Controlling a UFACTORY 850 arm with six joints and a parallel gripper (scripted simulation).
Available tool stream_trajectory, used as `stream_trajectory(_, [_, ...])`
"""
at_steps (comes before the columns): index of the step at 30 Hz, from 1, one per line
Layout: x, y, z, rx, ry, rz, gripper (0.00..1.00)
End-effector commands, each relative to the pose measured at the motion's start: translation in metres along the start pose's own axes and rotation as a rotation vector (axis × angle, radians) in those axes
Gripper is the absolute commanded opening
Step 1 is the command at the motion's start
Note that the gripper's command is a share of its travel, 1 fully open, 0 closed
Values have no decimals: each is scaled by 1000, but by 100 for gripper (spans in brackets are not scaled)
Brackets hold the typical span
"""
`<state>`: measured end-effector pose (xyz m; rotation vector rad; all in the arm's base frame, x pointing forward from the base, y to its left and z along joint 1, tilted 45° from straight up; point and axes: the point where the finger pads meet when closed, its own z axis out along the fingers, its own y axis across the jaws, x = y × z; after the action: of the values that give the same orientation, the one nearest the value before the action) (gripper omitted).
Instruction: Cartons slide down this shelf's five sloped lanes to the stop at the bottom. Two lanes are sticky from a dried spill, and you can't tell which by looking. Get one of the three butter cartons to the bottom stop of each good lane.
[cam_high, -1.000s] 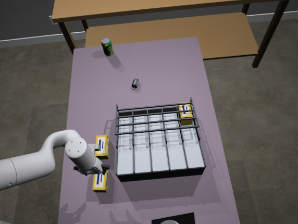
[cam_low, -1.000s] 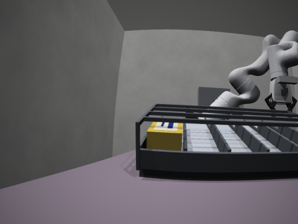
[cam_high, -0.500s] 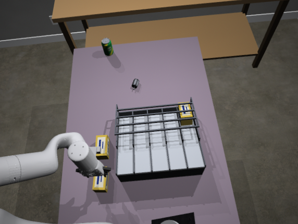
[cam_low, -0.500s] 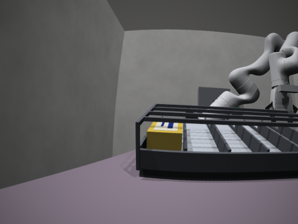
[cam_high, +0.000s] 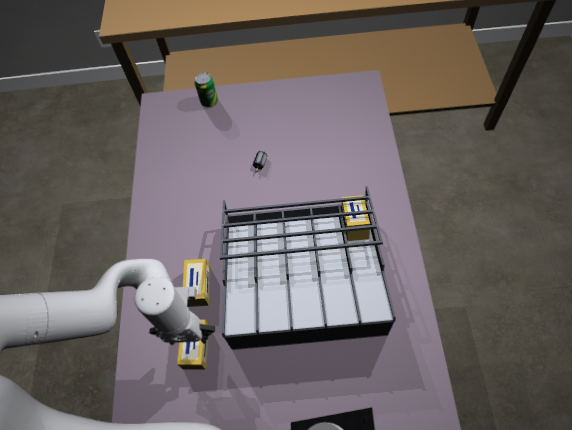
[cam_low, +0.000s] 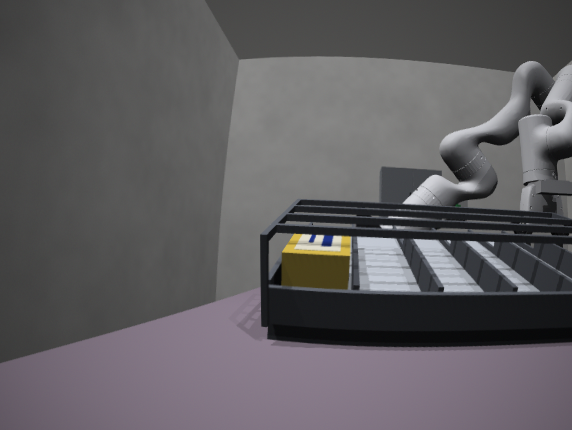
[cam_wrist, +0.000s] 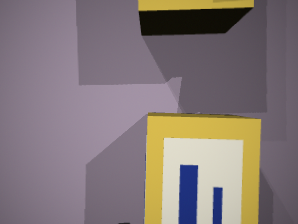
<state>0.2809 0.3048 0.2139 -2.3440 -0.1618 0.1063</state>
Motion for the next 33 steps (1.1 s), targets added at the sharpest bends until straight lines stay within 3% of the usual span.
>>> stream_trajectory(1, [1, -1, 13, 0, 0, 0, 90])
stream_trajectory(9, [3, -2, 42, 0, 0, 0, 90])
stream_trajectory(11, [3, -2, 42, 0, 0, 0, 90])
stream_trajectory(12, [1, -1, 29, -1, -2, 1, 90])
stream_trajectory(28, [2, -2, 43, -1, -2, 1, 90])
stream_trajectory(29, [2, -2, 73, -2, -2, 1, 90])
stream_trajectory(33, [2, -2, 73, -2, -2, 1, 90])
